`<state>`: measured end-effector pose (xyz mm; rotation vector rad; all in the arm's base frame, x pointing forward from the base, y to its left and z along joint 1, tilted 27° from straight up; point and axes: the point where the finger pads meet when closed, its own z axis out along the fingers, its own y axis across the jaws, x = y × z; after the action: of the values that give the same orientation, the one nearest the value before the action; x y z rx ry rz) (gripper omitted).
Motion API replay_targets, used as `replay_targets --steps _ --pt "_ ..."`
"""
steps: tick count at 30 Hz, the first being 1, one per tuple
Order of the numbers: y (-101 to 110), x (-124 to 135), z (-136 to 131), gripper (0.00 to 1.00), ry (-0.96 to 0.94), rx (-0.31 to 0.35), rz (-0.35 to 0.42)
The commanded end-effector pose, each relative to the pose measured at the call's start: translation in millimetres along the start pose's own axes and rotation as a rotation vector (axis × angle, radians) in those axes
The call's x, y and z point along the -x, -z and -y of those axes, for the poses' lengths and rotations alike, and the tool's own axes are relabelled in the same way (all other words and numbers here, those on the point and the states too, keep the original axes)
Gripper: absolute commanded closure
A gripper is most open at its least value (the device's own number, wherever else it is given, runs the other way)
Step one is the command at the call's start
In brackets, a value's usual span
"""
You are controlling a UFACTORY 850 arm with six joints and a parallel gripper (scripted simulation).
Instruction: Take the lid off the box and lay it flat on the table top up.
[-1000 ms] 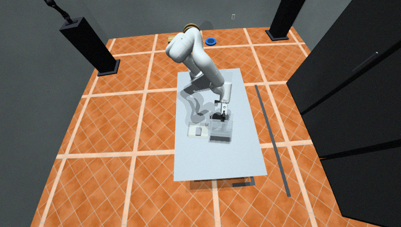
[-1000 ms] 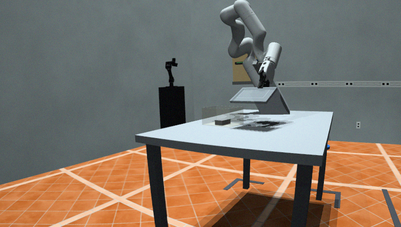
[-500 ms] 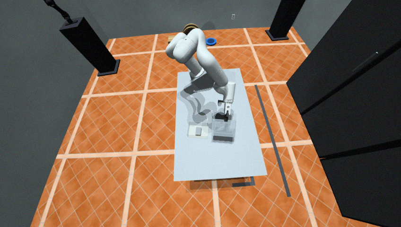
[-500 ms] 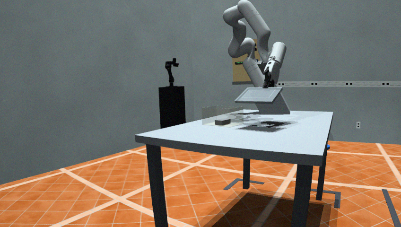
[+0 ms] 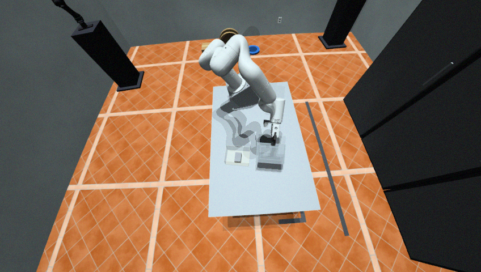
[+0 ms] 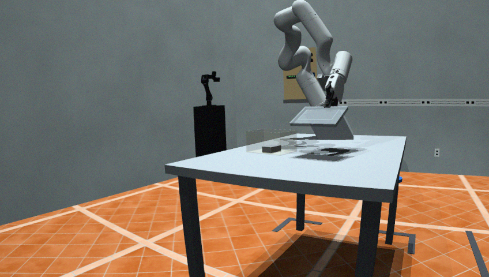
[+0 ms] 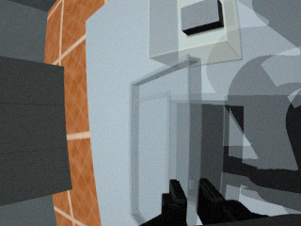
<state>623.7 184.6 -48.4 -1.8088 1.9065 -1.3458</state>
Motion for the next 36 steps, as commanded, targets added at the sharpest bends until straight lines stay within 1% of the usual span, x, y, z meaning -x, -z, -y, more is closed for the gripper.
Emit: replay_targets --steps 1,36 --pt "0.6 2.7 1.0 1.0 -0.001 -0.002 0.001" --pt "-1.5 5.4 -1.2 1.0 -0.001 -0.002 0.001"
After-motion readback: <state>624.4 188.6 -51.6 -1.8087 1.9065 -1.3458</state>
